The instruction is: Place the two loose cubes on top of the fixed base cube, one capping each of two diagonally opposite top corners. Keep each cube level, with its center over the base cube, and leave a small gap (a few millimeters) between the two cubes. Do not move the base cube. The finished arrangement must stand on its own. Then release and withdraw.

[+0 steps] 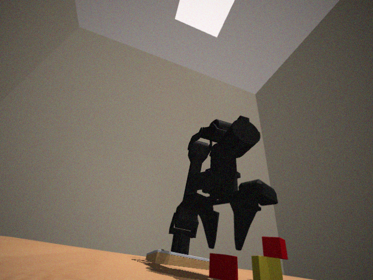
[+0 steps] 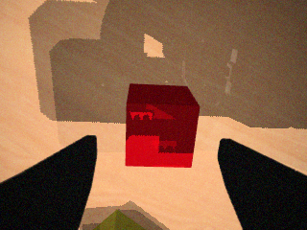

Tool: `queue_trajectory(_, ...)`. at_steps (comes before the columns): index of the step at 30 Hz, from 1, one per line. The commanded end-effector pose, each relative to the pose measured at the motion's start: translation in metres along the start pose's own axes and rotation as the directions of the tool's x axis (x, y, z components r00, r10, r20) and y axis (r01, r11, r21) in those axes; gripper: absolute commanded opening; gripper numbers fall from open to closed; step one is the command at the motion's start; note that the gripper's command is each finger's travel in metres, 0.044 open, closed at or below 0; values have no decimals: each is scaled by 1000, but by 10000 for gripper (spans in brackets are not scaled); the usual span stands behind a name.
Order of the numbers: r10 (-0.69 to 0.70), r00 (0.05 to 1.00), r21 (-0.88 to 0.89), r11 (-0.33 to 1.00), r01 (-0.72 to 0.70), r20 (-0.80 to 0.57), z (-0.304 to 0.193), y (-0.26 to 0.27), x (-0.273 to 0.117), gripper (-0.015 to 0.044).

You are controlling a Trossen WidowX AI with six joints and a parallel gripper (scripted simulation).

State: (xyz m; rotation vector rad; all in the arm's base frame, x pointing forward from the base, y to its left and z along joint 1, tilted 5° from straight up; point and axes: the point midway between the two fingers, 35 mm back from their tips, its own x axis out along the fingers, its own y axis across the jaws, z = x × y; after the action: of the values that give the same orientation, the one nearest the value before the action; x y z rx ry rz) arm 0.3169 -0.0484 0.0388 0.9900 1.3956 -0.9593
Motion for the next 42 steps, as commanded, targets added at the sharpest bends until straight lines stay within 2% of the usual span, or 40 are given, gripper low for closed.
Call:
queue_trajectory(1,-7,1000,5,1000,7,0,0,-1,10,265)
queue_trajectory(12,-7,1000,5,1000,7,0,0,-2,25,265)
queue_trajectory(18,-7,1000,5,1000,7,0,0,-2,25,107)
queue_trajectory(24,-7,1000,5,1000,7,0,0,-1,21,105)
queue_trajectory(42,-6,1000,5,1000,6,0,3,4,-35,105)
